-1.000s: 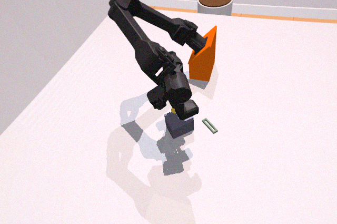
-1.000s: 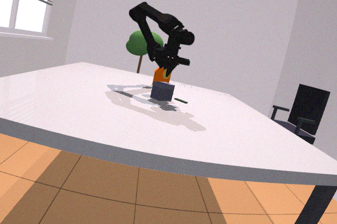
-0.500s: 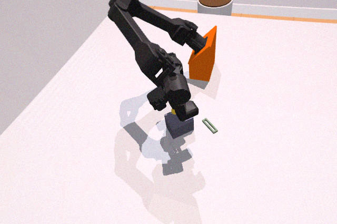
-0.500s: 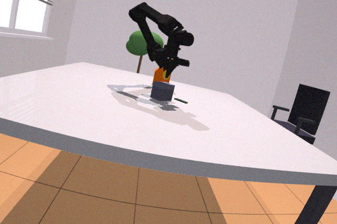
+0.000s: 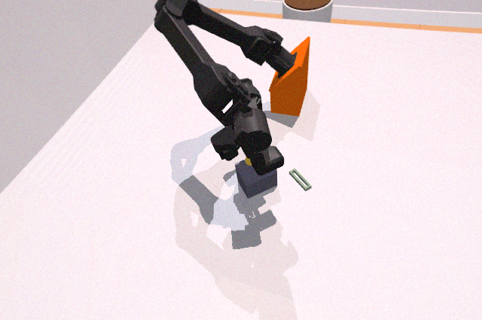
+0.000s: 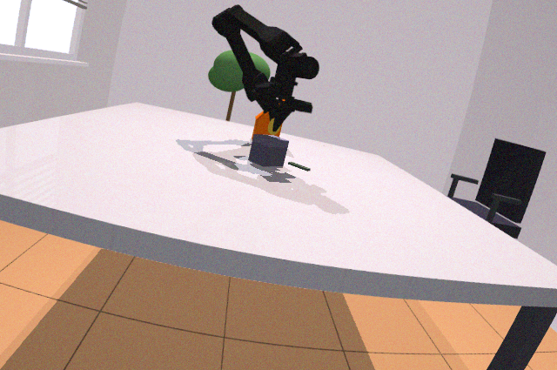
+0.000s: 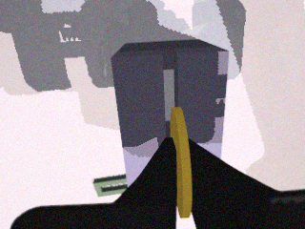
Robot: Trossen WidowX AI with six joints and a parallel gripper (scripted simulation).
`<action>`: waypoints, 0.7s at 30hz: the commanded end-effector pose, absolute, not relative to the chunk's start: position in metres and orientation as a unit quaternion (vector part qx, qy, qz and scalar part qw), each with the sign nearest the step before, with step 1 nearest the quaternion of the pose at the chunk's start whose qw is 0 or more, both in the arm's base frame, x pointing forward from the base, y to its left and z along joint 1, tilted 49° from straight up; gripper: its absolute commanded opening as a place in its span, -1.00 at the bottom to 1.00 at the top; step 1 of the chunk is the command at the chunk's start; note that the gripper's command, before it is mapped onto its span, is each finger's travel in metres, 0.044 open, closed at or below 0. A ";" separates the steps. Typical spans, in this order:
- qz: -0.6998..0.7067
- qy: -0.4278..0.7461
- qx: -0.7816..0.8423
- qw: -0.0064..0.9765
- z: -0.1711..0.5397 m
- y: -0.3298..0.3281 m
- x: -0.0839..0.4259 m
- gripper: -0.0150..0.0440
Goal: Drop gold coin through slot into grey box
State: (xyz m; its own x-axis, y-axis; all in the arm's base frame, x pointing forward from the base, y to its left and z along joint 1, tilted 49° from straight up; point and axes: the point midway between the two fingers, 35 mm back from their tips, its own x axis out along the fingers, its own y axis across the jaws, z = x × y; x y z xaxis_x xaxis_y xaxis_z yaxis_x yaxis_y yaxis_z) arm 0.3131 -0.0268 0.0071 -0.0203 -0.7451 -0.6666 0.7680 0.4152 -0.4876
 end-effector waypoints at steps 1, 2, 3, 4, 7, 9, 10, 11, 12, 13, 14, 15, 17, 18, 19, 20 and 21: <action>-0.540 0.467 0.009 0.700 0.006 -0.029 0.313 -0.49; -0.540 0.466 0.009 0.700 0.005 -0.029 0.313 -0.49; -0.540 0.466 0.009 0.700 0.005 -0.030 0.313 -0.49; -0.540 0.466 0.009 0.700 0.005 -0.030 0.313 -0.49; -0.540 0.466 0.009 0.700 0.004 -0.032 0.313 -0.49; -0.541 0.467 0.012 0.700 0.004 -0.030 0.313 -0.40; -0.541 0.467 0.012 0.700 0.004 -0.030 0.313 -0.31; -0.541 0.467 0.012 0.700 0.004 -0.030 0.313 -0.22; -0.541 0.467 0.012 0.700 0.004 -0.030 0.313 -0.14; -0.541 0.467 0.012 0.700 0.004 -0.030 0.313 -0.05; -0.541 0.467 0.012 0.700 0.004 -0.030 0.313 0.04; -0.541 0.467 0.012 0.700 0.004 -0.030 0.313 0.05; -0.541 0.467 0.012 0.700 0.004 -0.030 0.313 0.05; -0.541 0.467 0.012 0.700 0.004 -0.030 0.313 0.05; -0.541 0.467 0.012 0.700 0.004 -0.030 0.313 0.05; -0.541 0.467 0.012 0.700 0.004 -0.030 0.313 0.05; -0.541 0.467 0.012 0.700 0.004 -0.030 0.313 0.05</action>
State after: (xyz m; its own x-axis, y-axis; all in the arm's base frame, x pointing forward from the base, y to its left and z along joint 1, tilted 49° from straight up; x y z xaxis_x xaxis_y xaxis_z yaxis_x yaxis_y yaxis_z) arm 0.3132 -0.0303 0.0041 -0.0203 -0.7454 -0.6663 0.7678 0.4152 -0.4879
